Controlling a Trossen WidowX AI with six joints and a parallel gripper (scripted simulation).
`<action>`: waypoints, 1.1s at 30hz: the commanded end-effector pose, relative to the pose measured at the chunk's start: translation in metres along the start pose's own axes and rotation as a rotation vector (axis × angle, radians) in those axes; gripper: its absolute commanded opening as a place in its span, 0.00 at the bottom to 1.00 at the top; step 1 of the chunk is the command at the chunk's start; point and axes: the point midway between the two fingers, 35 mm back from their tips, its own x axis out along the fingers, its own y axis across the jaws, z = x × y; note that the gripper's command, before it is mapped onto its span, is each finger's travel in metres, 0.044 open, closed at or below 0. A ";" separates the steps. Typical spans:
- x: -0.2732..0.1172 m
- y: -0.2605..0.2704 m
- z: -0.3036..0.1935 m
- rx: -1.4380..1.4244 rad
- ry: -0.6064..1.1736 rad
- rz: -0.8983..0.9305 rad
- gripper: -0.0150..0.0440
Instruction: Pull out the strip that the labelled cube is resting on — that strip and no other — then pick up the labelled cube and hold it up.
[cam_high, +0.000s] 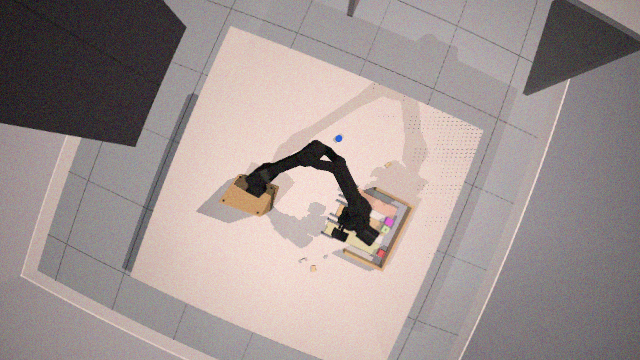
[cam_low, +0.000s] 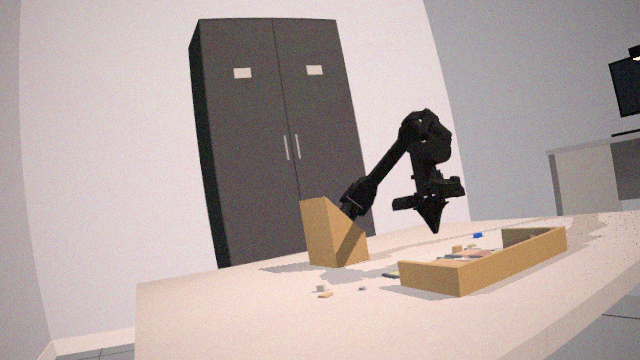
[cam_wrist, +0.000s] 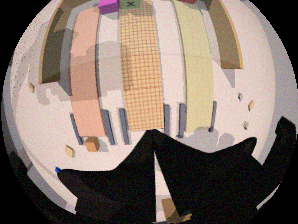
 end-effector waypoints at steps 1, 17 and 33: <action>0.001 0.000 0.001 -0.004 0.018 -0.008 0.25; 0.027 0.000 0.002 -0.004 0.018 -0.009 0.25; 0.053 0.001 -0.001 -0.004 0.018 -0.007 0.25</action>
